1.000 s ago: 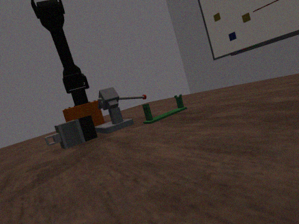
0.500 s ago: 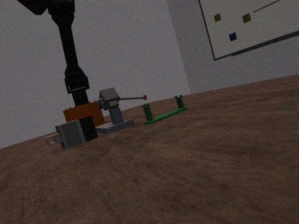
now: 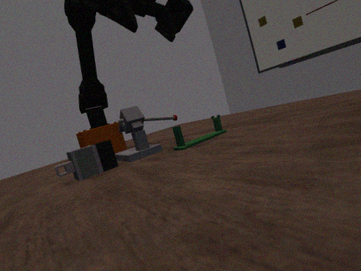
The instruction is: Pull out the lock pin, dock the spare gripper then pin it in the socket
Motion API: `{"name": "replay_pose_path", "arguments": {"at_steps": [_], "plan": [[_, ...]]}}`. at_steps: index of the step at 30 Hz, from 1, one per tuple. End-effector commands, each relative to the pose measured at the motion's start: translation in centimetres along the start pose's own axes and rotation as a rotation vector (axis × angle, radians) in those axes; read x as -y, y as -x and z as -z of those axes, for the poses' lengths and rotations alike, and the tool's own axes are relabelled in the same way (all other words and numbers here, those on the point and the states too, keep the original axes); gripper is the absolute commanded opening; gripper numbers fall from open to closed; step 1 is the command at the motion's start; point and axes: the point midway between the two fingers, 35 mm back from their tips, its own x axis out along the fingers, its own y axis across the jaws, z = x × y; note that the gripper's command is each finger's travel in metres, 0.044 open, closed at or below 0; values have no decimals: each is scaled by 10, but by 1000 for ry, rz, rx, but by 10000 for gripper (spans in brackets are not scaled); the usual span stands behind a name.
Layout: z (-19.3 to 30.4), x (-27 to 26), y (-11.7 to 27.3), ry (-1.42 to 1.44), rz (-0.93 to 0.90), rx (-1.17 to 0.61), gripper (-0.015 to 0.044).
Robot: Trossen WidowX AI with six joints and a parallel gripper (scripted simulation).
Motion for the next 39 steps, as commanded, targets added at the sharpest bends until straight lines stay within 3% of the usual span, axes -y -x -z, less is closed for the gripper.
{"name": "replay_pose_path", "arguments": {"at_steps": [1,13,24,32,39], "plan": [[49,-52,26,549,-162,-116,300],[139,-110,74,1404,-507,-203,300],[141,-111,73,1416,-514,-203,300],[177,-120,18,1413,-516,-204,300],[179,-122,13,1413,-516,-204,300]]}}
